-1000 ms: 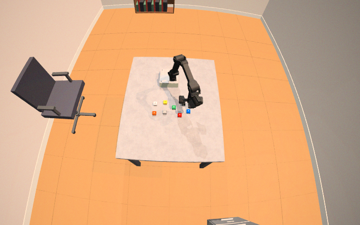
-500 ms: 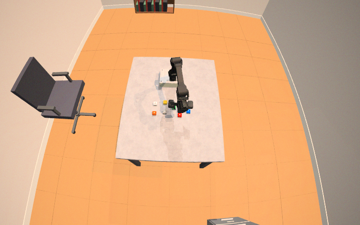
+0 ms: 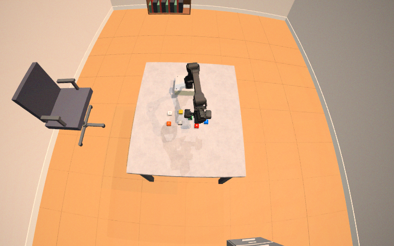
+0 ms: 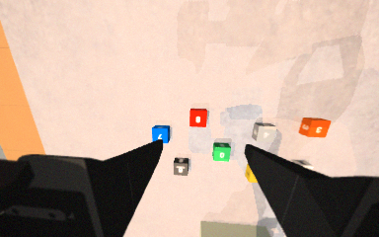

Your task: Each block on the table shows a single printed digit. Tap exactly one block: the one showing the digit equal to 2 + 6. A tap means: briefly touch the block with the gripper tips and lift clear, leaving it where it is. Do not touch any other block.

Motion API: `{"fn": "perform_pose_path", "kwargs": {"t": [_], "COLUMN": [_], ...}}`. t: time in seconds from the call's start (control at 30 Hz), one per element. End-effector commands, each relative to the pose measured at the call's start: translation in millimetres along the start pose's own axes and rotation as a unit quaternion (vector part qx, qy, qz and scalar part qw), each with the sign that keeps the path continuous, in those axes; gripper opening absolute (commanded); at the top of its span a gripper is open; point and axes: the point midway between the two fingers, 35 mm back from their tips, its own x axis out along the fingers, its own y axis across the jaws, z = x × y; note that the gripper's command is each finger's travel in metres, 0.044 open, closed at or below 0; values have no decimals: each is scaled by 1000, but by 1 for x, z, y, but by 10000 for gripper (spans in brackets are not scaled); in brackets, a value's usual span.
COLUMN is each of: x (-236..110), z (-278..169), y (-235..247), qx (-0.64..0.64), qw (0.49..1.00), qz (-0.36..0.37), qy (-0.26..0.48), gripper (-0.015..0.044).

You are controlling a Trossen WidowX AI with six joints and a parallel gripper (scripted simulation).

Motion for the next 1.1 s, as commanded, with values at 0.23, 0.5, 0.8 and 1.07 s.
{"fn": "perform_pose_path", "kwargs": {"t": [0.23,0.5,0.8,1.07], "x": [79,81,82,93], "z": [0,-1,-1,-1], "y": [0,0,0,0], "qx": [-3,-3,-3,-3], "qw": [1000,1000,1000,1000], "qz": [1,1,1,1], "qy": [1,1,1,1], "gripper": [216,20,20,20]}}
